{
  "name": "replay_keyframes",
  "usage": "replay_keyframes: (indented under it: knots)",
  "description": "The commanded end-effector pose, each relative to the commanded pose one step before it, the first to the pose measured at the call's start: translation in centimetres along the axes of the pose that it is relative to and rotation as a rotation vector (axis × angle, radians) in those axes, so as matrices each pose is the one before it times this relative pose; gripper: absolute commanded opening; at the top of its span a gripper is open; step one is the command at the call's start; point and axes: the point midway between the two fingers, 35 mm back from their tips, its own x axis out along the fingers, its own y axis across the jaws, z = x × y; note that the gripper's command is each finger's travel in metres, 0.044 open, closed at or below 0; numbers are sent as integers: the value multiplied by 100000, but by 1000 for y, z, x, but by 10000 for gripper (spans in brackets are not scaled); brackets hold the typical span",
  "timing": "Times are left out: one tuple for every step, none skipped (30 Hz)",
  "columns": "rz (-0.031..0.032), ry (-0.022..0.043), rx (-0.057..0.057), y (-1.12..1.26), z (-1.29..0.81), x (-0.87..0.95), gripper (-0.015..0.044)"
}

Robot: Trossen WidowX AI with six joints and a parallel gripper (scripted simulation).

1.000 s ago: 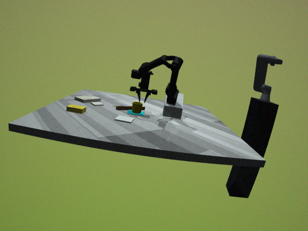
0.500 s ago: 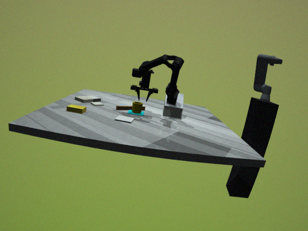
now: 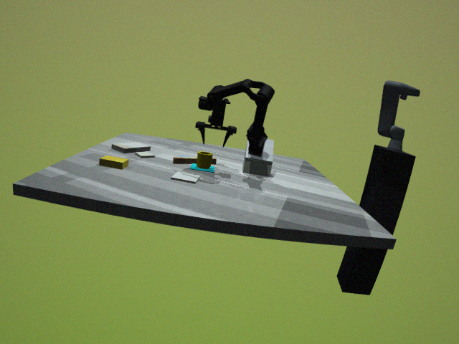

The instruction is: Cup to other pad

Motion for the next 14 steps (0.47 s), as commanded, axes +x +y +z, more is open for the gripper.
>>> replay_keyframes:
  knots:
    - [352, -982, -930, 148, 66, -1761, 440]
    - [4, -17, -53, -16, -3, -392, 440]
    - [2, -4, -55, -23, -7, -393, 440]
    - [1, 8, -57, -29, -11, -394, 440]
    - [-1, 20, -60, -35, -15, -395, 440]
    - [-2, 26, -50, -41, -20, -325, 440]
    - [-2, 20, -31, -35, -19, -197, 440]
    - [-1, 7, -10, -12, -7, -66, 440]
    - [0, 0, 0, 0, 0, 0, 440]
    - [0, 0, 1, -9, -5, 0, 440]
    - [-1, 1, 1, -10, -10, 0, 440]
    - [-1, 1, 1, -23, -18, 0, 440]
    - [42, 690, 814, -33, 0, 445, 440]
    - [0, 0, 0, 0, 0, 0, 440]
